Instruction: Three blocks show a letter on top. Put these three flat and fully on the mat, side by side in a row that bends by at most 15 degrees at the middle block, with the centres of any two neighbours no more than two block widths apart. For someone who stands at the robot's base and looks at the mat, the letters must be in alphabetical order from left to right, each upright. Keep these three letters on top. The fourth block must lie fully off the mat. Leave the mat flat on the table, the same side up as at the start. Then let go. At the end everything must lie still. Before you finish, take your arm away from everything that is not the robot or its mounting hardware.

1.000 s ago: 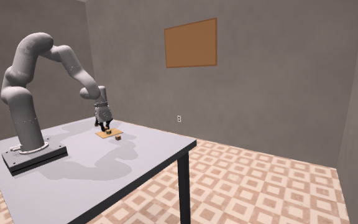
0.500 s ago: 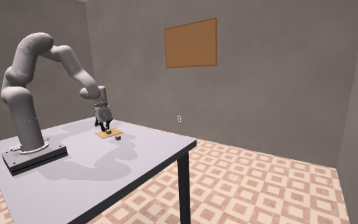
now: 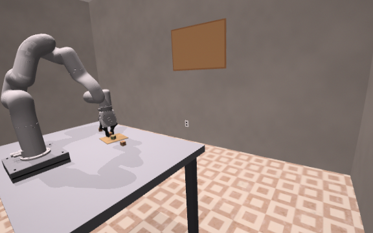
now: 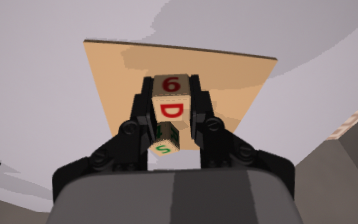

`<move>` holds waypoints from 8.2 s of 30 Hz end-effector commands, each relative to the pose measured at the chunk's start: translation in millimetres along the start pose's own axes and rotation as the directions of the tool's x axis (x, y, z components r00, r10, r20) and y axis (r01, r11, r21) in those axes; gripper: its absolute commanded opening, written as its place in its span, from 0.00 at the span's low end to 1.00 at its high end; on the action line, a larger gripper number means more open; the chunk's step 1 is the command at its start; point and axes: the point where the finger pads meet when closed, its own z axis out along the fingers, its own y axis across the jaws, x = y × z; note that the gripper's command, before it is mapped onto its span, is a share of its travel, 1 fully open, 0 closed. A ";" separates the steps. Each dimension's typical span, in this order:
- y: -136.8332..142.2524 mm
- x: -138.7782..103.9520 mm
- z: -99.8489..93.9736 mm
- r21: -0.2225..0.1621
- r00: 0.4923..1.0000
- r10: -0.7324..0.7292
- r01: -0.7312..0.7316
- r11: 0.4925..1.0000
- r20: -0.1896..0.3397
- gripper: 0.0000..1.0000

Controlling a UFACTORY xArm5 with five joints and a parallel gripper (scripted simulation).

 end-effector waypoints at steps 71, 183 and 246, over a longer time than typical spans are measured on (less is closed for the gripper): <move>1.4 -0.9 2.9 -0.003 1.000 0.000 0.000 1.000 0.000 0.21; -1.2 -16.4 -84.4 -0.001 0.812 0.584 -0.584 0.812 -0.003 1.00; -12.7 -62.3 -77.1 0.005 -0.895 0.447 -0.447 -0.895 0.005 1.00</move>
